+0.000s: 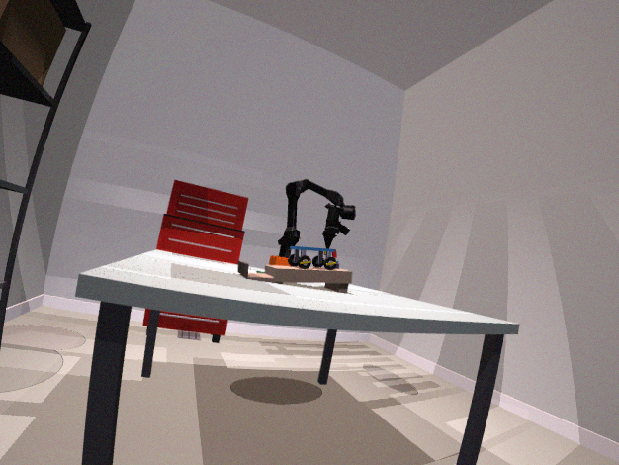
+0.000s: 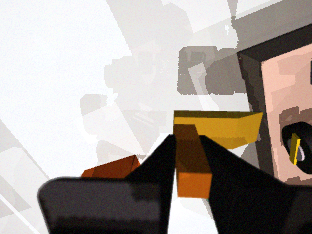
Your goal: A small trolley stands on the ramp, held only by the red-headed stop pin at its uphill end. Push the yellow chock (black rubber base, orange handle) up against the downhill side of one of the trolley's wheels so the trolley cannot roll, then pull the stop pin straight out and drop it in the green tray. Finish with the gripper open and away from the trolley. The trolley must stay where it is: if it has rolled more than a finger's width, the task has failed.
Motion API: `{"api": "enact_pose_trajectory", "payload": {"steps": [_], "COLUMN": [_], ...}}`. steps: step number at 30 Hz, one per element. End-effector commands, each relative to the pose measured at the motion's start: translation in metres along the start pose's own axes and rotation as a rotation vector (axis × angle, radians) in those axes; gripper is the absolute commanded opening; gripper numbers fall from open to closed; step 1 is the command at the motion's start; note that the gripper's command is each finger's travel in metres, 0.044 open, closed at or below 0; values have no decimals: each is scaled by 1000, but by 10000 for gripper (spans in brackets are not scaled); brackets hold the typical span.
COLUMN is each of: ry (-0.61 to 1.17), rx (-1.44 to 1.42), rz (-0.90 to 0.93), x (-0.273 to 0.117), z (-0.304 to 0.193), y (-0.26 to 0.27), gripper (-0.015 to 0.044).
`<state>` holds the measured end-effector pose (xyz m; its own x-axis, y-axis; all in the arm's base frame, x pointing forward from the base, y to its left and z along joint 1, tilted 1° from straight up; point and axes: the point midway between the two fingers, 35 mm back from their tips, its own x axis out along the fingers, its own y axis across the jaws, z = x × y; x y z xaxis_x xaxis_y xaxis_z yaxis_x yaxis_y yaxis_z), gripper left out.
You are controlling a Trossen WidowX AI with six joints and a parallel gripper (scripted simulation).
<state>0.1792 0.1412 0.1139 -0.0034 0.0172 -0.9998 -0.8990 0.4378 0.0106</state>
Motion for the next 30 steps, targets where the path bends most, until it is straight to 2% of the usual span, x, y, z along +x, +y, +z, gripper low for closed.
{"api": "enact_pose_trajectory", "payload": {"steps": [1,30], "ry": [1,-3], "rx": [111,1093], "rz": [-4,-7], "x": [0,0], "z": [-1,-1], "y": [0,0], "gripper": [0,0]}}
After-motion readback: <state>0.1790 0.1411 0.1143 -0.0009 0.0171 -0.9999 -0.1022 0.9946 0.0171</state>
